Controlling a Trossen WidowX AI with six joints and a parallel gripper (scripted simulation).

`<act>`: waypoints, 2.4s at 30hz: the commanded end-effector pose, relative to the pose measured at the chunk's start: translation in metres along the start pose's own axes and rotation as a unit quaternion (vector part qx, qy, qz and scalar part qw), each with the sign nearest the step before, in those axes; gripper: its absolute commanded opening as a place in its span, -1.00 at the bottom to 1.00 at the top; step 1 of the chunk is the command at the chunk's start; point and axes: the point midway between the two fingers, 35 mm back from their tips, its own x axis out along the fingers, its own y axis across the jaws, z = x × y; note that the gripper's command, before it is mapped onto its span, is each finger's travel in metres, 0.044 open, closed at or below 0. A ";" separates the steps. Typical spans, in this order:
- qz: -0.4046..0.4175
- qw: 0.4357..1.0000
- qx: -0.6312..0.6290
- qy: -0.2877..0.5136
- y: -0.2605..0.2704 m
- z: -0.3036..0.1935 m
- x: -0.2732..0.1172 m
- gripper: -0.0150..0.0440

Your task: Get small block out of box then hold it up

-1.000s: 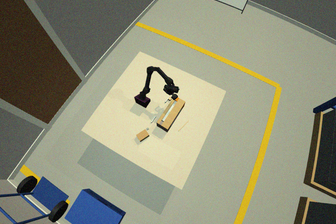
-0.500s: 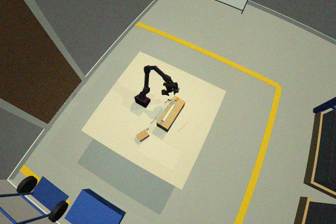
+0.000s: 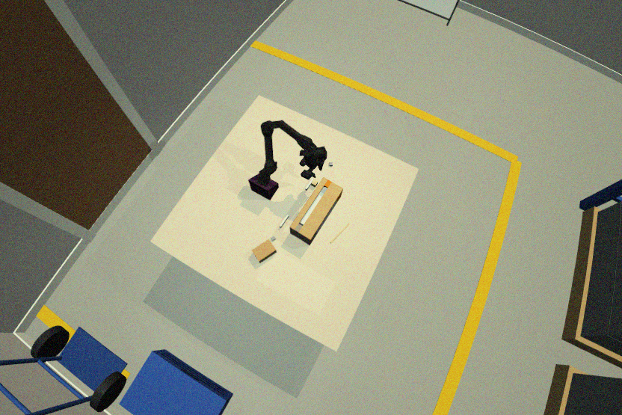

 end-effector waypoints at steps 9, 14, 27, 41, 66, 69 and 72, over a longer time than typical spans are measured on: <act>0.004 0.999 -0.053 0.007 0.001 0.007 0.022 0.47; 0.000 0.999 -0.051 0.009 0.005 0.038 0.082 0.47; 0.000 0.999 -0.051 0.008 0.005 0.042 0.095 0.47; 0.000 0.999 -0.051 0.008 0.007 0.050 0.116 0.47; -0.002 0.999 -0.050 0.008 0.009 0.061 0.140 -0.15; -0.002 0.999 -0.050 0.008 0.009 0.061 0.140 -0.28; -0.002 0.999 -0.050 0.008 0.008 0.061 0.139 -0.48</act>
